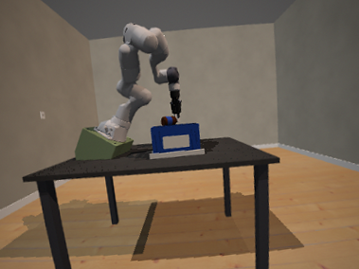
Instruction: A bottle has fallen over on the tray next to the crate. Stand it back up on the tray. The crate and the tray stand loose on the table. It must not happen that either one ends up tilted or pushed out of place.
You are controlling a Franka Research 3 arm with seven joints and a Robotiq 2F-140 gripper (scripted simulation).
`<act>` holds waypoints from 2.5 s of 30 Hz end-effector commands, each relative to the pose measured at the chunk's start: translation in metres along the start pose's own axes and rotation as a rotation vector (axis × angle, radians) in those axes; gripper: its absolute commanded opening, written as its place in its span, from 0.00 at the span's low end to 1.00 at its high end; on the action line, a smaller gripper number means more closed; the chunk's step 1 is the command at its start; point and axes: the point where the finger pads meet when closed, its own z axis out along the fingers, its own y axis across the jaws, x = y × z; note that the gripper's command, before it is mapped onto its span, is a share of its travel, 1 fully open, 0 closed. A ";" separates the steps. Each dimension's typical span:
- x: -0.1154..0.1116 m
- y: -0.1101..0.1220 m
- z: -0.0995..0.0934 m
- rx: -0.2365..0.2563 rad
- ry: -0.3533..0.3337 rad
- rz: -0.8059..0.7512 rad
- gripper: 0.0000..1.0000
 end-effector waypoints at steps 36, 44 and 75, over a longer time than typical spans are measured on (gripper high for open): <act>0.000 -0.002 0.000 0.002 0.001 0.260 0.00; 0.000 -0.002 0.000 0.002 0.001 0.269 0.00; 0.000 -0.002 0.000 0.002 0.001 0.269 0.00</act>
